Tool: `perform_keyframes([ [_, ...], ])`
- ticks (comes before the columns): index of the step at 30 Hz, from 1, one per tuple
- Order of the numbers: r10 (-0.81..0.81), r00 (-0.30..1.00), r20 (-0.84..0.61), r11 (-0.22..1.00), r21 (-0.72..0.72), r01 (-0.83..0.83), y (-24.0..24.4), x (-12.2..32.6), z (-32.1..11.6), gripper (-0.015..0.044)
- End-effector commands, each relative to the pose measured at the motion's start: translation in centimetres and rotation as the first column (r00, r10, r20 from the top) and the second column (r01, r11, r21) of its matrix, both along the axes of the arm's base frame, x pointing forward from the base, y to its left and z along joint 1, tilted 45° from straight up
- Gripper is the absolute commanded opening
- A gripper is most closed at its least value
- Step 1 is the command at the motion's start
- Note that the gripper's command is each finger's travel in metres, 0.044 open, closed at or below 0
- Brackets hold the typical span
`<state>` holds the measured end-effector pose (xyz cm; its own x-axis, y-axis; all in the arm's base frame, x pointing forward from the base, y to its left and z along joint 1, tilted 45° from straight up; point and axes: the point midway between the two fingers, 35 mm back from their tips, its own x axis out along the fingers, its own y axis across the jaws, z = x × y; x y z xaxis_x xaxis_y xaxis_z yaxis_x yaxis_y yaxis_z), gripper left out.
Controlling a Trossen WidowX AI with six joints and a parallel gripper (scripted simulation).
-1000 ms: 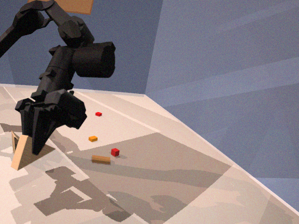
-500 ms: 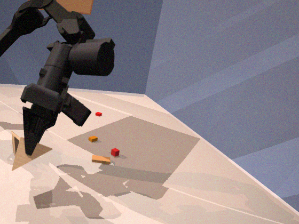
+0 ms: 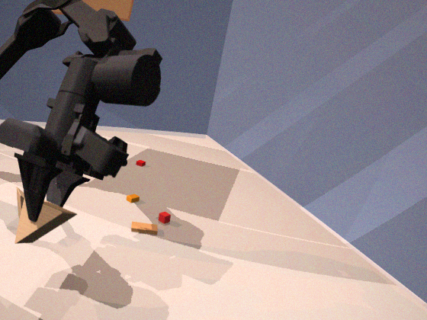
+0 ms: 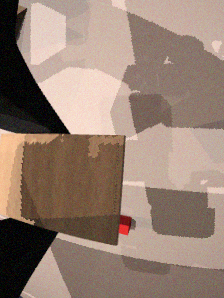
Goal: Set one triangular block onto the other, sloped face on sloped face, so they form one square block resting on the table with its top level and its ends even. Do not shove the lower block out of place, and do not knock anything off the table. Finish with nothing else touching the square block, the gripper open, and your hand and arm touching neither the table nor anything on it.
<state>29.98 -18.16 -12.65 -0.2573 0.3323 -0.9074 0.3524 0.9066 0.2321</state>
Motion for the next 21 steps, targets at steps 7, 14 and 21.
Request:
perform_keyframes([
  [7, -0.324, 0.941, -0.103, 0.946, -0.037, 0.322, -0.41, -0.02, -0.02, 0.0000],
  [14, -0.524, 0.833, -0.178, 0.851, -0.083, 0.518, -0.56, -0.07, -0.04, 0.0000],
  [21, -0.693, 0.677, -0.248, 0.717, -0.147, 0.681, -0.71, -0.11, -0.03, 0.0000],
])
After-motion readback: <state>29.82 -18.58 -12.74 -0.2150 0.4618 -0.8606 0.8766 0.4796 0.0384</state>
